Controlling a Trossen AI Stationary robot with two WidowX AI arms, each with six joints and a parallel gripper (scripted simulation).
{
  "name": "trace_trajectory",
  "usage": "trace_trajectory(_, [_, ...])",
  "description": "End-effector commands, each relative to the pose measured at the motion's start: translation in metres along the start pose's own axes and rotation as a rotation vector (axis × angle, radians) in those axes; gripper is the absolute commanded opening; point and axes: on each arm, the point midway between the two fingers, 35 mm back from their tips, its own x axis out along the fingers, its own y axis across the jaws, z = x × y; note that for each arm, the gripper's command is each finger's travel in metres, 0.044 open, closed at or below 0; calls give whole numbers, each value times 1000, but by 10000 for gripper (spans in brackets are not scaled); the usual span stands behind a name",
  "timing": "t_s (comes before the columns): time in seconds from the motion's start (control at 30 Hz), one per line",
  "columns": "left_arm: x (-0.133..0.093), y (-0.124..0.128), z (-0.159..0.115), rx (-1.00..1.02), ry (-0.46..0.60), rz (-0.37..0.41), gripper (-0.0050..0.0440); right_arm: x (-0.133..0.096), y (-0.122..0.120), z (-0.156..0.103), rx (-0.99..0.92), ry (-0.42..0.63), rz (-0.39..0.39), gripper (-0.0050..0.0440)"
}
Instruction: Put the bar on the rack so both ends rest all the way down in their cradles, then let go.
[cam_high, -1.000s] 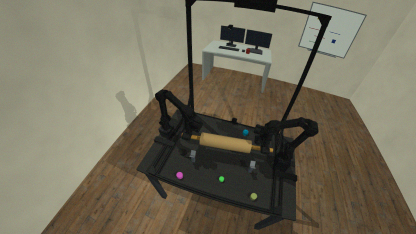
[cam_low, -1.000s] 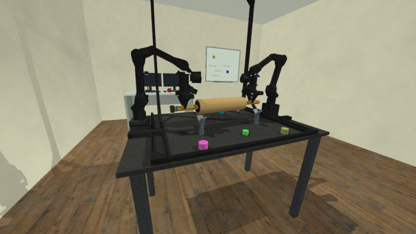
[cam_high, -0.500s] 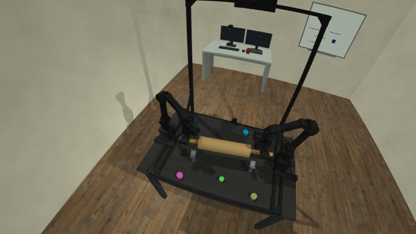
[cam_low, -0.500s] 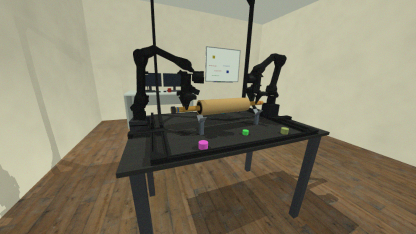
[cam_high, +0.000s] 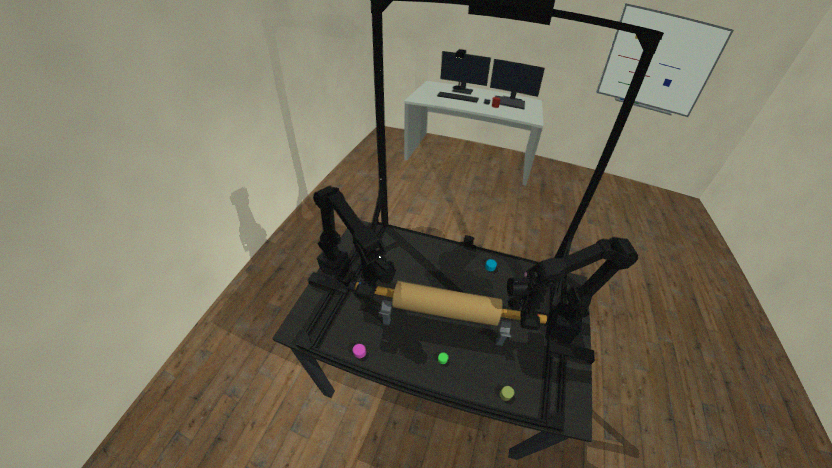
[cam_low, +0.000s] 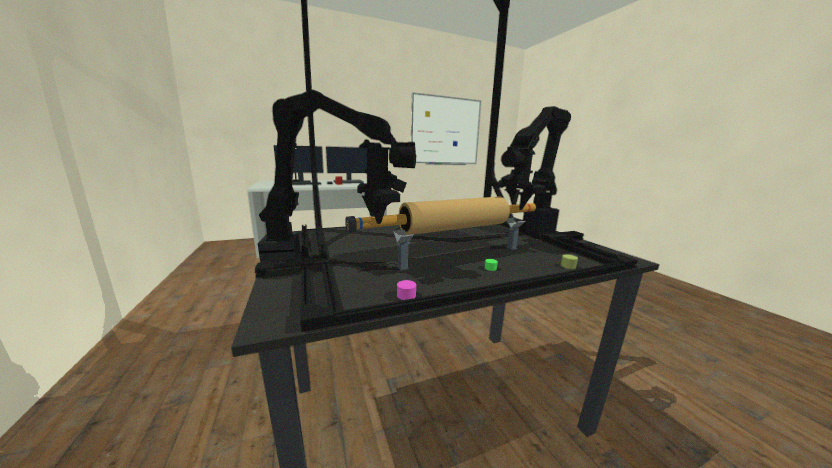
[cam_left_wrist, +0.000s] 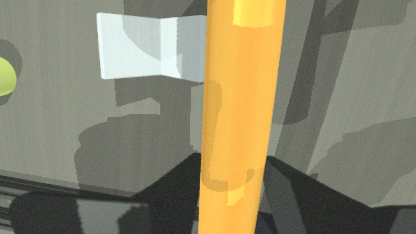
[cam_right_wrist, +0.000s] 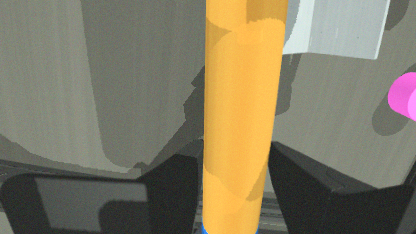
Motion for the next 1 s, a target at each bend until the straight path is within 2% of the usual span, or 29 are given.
trace_trajectory(0.0, [-2,15,1,-2,-3,5,0,-6,-17,2,-4,-14,-10,0])
trace_trajectory(0.27, [-2,44,-2,-2,1,7,0,-3,-45,4,-4,-18,-12,0])
trace_trajectory(0.67, [-1,46,-2,-2,2,7,0,-2,-48,4,-4,-19,-13,0])
trace_trajectory(0.97, [21,46,-1,-2,2,7,0,20,-48,5,-4,-19,-13,0])
